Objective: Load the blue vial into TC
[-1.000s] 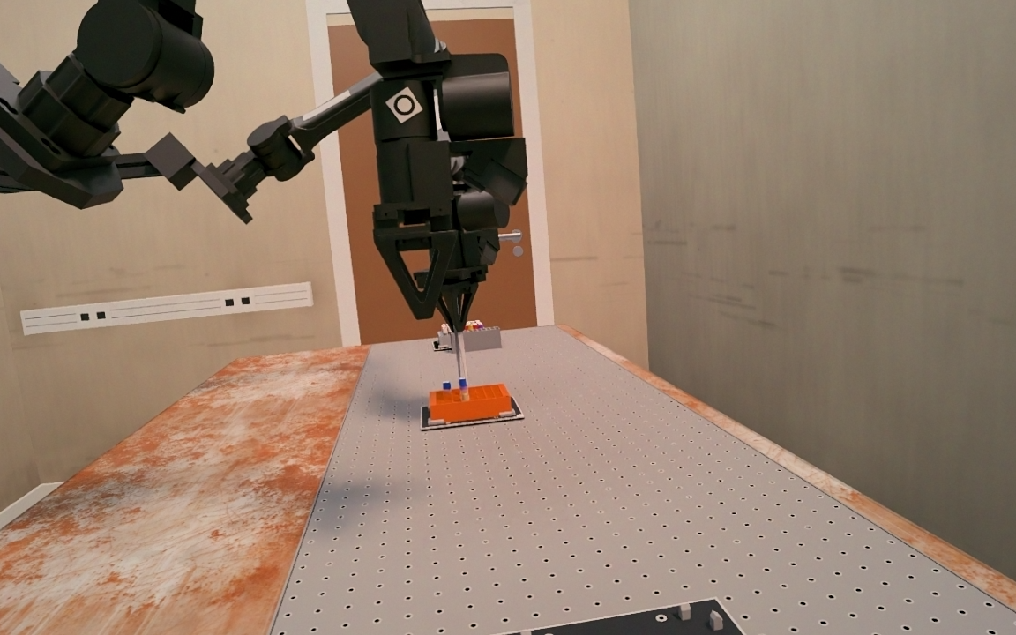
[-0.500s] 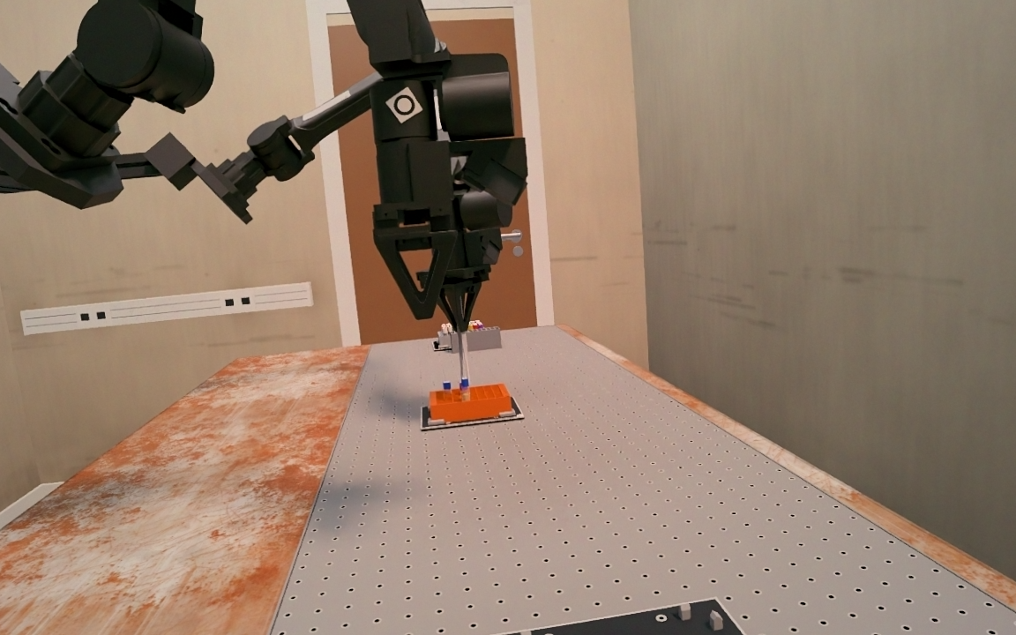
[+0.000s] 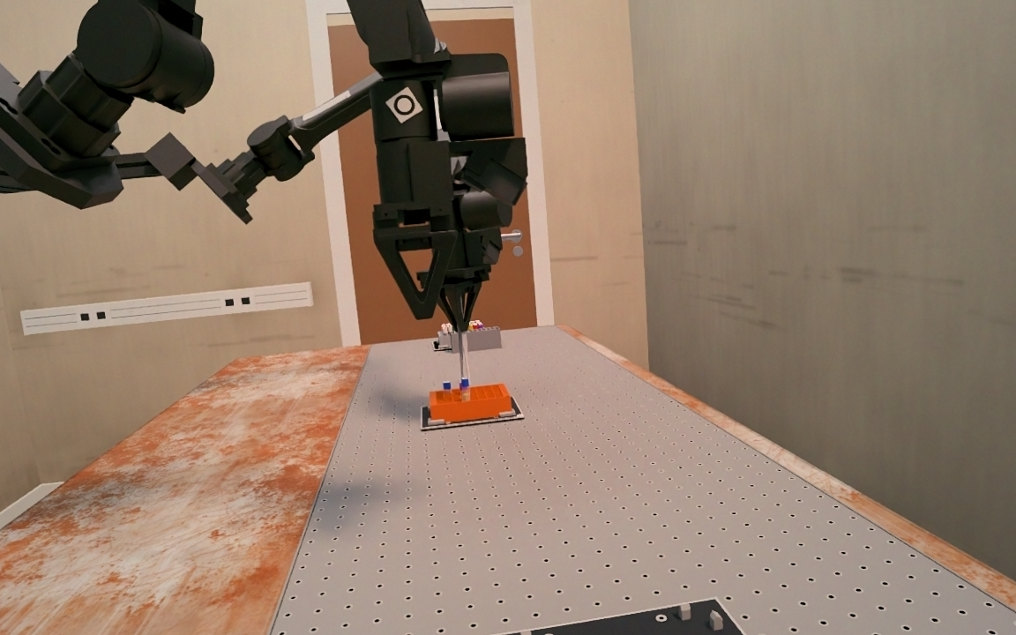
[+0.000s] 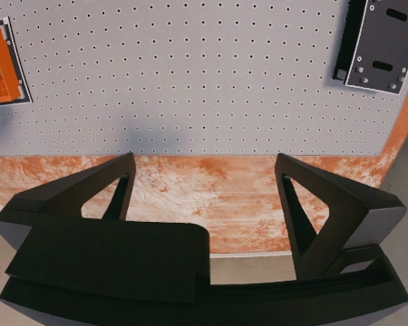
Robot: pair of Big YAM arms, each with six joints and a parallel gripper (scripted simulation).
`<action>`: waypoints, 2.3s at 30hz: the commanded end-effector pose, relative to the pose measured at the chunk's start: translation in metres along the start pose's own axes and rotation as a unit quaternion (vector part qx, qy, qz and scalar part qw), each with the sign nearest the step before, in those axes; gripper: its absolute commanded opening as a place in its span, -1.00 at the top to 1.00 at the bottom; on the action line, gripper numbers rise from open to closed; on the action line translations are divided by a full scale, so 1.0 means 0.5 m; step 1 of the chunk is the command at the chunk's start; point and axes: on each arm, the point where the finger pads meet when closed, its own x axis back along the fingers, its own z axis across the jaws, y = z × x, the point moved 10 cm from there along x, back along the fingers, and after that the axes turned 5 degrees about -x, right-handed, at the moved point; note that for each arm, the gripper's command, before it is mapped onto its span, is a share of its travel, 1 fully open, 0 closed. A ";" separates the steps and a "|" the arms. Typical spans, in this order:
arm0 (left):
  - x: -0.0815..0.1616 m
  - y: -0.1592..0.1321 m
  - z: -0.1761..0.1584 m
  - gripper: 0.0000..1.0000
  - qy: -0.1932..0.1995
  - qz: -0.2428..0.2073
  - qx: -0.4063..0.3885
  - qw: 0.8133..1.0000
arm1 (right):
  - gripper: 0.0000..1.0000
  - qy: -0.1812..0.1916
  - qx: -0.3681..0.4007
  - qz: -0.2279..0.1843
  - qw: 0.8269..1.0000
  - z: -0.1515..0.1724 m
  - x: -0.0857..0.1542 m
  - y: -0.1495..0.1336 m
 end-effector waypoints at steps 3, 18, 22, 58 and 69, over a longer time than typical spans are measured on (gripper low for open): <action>0.007 0.025 -0.007 0.82 -0.011 -0.005 0.010 1.000 | -1.00 -0.003 0.004 -0.006 1.000 -0.003 0.004 0.010; 0.011 0.026 -0.002 0.82 -0.012 -0.005 0.011 1.000 | -1.00 -0.003 0.004 -0.006 1.000 -0.003 0.004 0.010; 0.010 0.026 -0.002 0.82 -0.012 -0.005 0.011 1.000 | -1.00 -0.003 0.004 -0.006 1.000 -0.003 0.004 0.010; 0.010 0.025 0.006 0.82 -0.012 -0.005 0.011 1.000 | -1.00 -0.003 0.004 -0.006 1.000 -0.003 0.004 0.010; 0.010 0.025 0.007 0.82 -0.012 -0.005 0.011 1.000 | -1.00 -0.003 0.004 -0.006 1.000 -0.003 0.004 0.010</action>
